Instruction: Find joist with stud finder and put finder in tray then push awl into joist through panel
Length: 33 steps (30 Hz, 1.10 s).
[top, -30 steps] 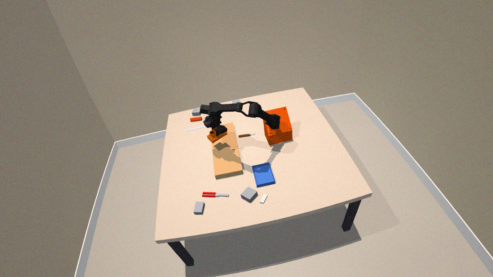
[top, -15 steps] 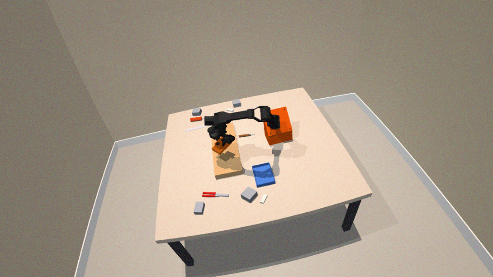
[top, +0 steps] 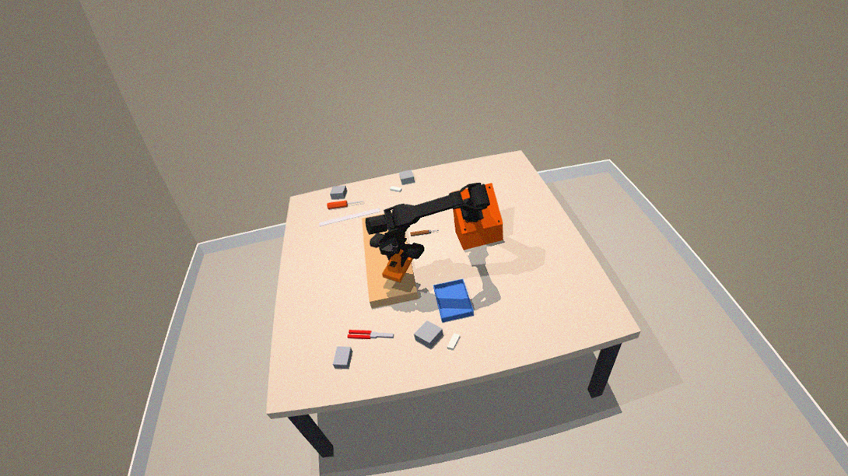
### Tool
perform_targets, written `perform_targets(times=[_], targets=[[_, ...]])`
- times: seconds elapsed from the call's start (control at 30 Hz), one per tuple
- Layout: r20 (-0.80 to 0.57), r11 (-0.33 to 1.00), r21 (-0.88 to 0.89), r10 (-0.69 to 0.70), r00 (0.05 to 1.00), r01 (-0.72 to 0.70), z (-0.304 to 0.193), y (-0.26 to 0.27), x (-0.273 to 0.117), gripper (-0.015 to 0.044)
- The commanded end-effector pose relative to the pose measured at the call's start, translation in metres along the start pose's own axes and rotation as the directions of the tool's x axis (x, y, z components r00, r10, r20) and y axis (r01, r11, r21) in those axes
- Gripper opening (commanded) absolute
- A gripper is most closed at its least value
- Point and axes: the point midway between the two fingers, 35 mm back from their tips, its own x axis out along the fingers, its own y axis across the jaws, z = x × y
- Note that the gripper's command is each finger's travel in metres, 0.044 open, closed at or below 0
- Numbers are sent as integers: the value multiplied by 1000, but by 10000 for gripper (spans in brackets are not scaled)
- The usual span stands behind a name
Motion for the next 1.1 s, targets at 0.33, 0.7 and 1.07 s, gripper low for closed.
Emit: perform_targets(times=[0.33,0.7,1.07], targets=[[43,968,-239,92,995,-80,17,92,1,0],[64,903,-406,183,981,-142,14,159,-3,0],[73,840,-511,252,965,-181,4,201,-9,0]])
